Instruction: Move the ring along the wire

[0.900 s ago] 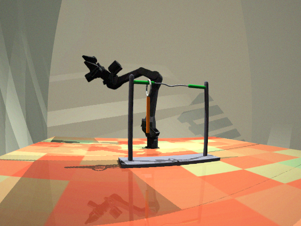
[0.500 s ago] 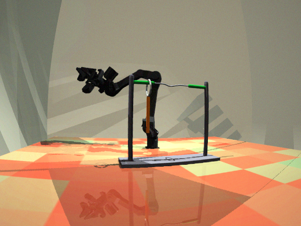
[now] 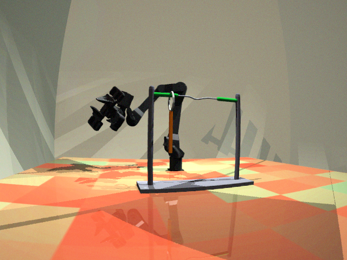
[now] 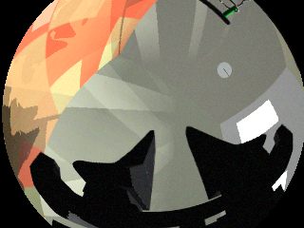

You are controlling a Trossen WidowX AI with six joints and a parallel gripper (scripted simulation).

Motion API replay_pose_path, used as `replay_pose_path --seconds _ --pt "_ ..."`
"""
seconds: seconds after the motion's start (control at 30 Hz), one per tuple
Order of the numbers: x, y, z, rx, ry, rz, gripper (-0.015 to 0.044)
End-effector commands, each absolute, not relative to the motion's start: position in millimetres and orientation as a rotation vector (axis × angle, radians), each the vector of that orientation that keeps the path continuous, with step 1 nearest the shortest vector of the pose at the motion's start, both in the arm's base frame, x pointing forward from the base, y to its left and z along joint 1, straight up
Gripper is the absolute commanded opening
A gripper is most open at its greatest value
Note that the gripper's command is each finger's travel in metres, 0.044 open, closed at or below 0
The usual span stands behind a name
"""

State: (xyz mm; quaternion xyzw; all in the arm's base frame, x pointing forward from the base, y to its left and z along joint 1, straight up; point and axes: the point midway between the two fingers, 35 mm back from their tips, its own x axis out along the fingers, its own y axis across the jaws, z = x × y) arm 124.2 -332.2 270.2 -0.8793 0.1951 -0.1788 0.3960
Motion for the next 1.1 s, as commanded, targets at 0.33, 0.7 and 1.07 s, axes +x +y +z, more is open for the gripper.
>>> replay_pose_path --seconds 0.33,0.7,1.07 --pt "211 -211 150 -1.076 0.126 -0.130 0.0160" --pt "222 -112 90 -0.371 0.139 0.102 0.0160" --pt "214 -106 87 -0.334 0.147 0.120 0.0160"
